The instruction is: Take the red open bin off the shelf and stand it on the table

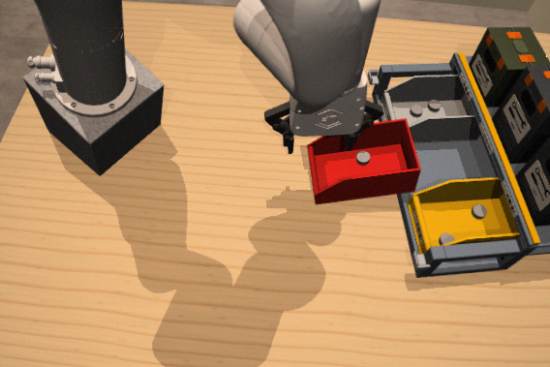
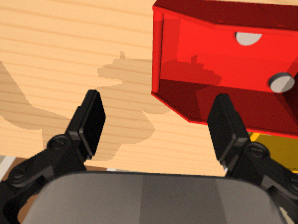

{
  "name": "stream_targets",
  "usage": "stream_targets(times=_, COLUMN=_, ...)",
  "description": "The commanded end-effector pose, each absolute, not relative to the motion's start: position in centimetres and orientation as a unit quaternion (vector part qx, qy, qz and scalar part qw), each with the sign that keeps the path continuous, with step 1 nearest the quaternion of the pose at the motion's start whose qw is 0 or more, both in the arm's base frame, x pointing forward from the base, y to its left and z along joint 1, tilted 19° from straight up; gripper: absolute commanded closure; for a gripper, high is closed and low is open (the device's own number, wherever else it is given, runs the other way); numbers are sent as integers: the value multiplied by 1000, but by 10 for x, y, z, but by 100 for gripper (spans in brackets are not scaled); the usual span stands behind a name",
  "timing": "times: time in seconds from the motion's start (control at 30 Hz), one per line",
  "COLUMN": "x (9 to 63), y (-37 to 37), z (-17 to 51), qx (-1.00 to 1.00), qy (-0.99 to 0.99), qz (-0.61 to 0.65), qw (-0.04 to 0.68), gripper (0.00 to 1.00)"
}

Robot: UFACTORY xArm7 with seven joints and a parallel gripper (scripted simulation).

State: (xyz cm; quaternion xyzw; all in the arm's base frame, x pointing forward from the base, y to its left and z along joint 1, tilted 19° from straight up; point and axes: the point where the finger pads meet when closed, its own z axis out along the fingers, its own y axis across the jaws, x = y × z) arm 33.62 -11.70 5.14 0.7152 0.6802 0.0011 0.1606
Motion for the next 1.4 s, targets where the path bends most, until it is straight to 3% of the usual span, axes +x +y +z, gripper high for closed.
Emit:
stream_targets(times=0.0, x=337, y=-117, z=51, qx=715, qy=680, qz=2, qw=162, gripper=0)
stream_targets(times=0.8, x=338, y=-118, z=49, qx=715, qy=680, qz=2, qw=162, gripper=0)
stream_targets(times=0.83, x=338, y=-118, z=49, qx=715, qy=680, qz=2, qw=162, gripper=67)
stream_targets(times=1.37, x=338, y=-118, z=49, qx=715, qy=680, qz=2, qw=162, gripper=67)
